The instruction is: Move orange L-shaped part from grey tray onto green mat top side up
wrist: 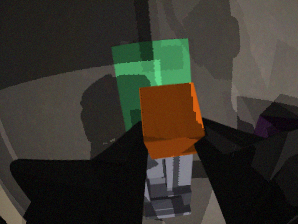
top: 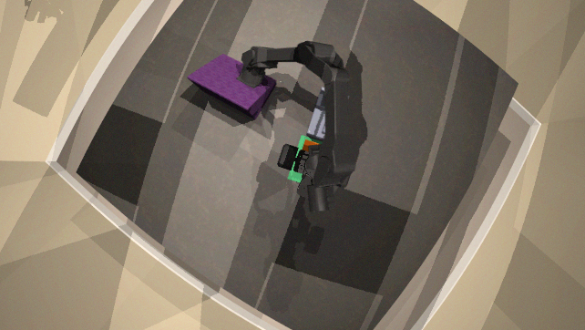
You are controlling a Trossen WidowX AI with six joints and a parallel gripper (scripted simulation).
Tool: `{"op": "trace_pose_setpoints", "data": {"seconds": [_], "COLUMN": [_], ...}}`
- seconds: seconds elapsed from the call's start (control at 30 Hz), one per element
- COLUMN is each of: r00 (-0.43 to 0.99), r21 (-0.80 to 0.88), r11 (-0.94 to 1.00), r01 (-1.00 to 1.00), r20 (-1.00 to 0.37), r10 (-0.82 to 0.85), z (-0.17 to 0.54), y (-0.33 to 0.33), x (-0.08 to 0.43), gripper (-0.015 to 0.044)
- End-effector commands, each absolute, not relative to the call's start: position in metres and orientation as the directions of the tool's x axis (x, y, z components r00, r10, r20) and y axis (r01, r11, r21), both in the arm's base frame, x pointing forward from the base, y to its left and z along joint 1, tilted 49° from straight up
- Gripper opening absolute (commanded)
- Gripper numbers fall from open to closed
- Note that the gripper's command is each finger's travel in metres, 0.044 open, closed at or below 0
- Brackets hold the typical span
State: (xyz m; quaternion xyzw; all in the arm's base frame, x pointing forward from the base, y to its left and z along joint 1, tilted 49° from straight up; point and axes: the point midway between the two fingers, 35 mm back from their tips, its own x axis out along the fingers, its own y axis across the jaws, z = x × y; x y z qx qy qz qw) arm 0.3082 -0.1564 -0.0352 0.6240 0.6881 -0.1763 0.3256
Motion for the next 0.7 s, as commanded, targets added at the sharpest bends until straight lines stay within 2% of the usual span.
{"op": "trace_pose_setpoints", "data": {"seconds": [0.0,0.67], "r00": [-0.012,-0.012], "r21": [0.167,0.167], "r11": [0.166,0.166], "r01": [0.972,0.972], "r20": [-0.669,-0.668], "r10": [0.743,0.744], "z": [-0.041,-0.059], "y": [-0.162,-0.141], "x": [0.309,0.309], "gripper": [0.0,0.0]}}
